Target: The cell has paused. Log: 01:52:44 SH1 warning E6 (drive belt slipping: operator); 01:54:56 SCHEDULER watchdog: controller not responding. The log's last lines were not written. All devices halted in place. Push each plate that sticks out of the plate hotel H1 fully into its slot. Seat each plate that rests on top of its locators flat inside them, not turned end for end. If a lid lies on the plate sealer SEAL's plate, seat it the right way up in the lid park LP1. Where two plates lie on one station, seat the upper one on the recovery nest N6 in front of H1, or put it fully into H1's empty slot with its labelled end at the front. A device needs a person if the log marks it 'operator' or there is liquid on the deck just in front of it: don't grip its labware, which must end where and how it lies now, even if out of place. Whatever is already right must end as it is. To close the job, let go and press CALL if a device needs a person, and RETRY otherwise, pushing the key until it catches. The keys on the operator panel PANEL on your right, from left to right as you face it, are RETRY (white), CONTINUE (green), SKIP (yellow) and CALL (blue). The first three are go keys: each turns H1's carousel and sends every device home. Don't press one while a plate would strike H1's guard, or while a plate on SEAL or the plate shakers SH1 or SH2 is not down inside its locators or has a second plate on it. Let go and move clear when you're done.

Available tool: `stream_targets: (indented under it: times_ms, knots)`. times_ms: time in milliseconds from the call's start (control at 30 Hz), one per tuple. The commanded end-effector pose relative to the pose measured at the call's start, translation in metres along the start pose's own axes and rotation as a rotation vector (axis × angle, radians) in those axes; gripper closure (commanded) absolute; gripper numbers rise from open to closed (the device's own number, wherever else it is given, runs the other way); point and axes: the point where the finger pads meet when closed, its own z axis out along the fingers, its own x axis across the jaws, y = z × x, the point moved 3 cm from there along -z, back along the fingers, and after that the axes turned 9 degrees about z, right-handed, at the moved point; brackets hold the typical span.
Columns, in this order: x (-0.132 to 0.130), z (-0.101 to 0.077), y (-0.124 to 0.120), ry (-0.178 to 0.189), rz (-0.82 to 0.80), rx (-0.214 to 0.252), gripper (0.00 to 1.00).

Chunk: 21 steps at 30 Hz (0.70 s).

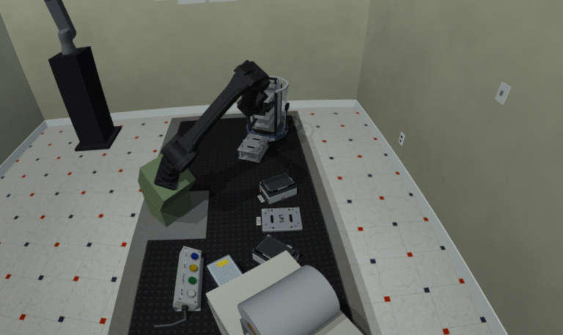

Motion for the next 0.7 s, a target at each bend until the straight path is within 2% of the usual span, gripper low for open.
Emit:
stream_targets:
  times_ms: [0, 667]
  knots:
    - [0.0096, 0.0136, 0.0061, 0.010, 0.006, 0.000, 1.00]
    - [0.0101, 0.0214, 0.0106, 0.010, 0.007, -0.001, 1.00]
